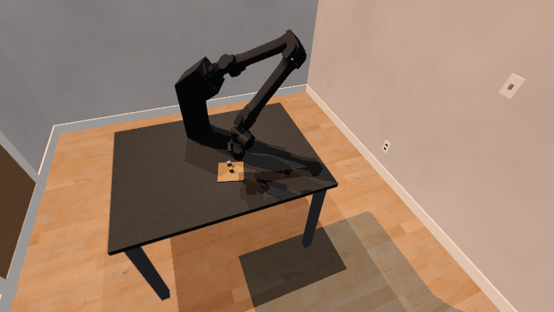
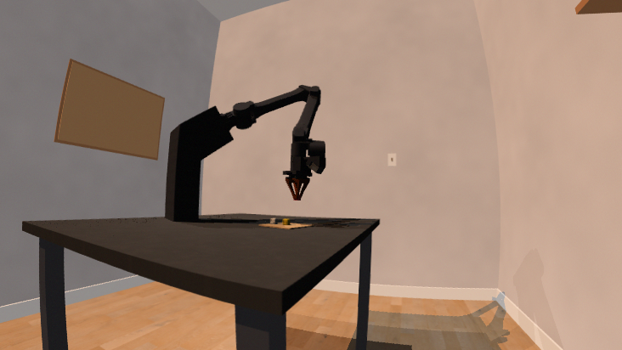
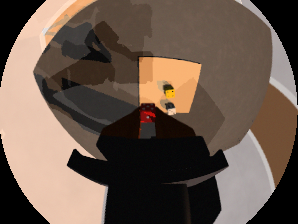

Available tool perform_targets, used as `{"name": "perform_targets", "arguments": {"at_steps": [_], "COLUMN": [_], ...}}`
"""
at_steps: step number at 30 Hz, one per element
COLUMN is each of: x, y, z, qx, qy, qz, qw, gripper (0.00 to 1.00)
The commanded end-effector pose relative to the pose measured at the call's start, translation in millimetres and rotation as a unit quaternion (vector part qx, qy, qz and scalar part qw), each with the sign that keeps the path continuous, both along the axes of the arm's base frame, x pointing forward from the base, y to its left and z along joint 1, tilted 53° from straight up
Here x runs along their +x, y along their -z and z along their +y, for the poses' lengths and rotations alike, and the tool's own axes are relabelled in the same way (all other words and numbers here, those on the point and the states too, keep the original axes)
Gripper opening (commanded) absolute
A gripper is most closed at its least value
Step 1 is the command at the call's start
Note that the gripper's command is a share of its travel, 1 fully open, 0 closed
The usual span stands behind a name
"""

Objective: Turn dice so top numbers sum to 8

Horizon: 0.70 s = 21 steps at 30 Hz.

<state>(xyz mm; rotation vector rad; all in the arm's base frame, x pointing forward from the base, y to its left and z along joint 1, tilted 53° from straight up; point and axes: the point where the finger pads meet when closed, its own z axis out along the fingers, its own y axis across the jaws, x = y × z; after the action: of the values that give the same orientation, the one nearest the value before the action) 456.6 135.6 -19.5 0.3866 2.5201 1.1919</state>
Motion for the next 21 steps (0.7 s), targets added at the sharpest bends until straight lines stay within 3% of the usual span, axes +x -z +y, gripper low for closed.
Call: {"name": "perform_targets", "arguments": {"at_steps": [1, 4, 5, 9, 11, 12, 21], "x": [23.7, 29.3, 24.4, 32.0, 32.0, 26.3, 31.9], "y": [17, 19, 12, 6, 6, 19, 20], "z": [-51, -60, -43, -43, -43, -42, -41], "qx": [-0.043, -0.045, -0.045, -0.047, -0.047, -0.046, -0.044], "qy": [-0.035, -0.040, -0.057, -0.057, -0.057, -0.058, -0.050], "qz": [-0.060, -0.068, -0.074, -0.088, -0.088, -0.073, -0.072], "qw": [0.997, 0.996, 0.995, 0.993, 0.993, 0.995, 0.995], "gripper": [0.15, 0.15, 0.15, 0.15, 0.15, 0.15, 0.15]}}
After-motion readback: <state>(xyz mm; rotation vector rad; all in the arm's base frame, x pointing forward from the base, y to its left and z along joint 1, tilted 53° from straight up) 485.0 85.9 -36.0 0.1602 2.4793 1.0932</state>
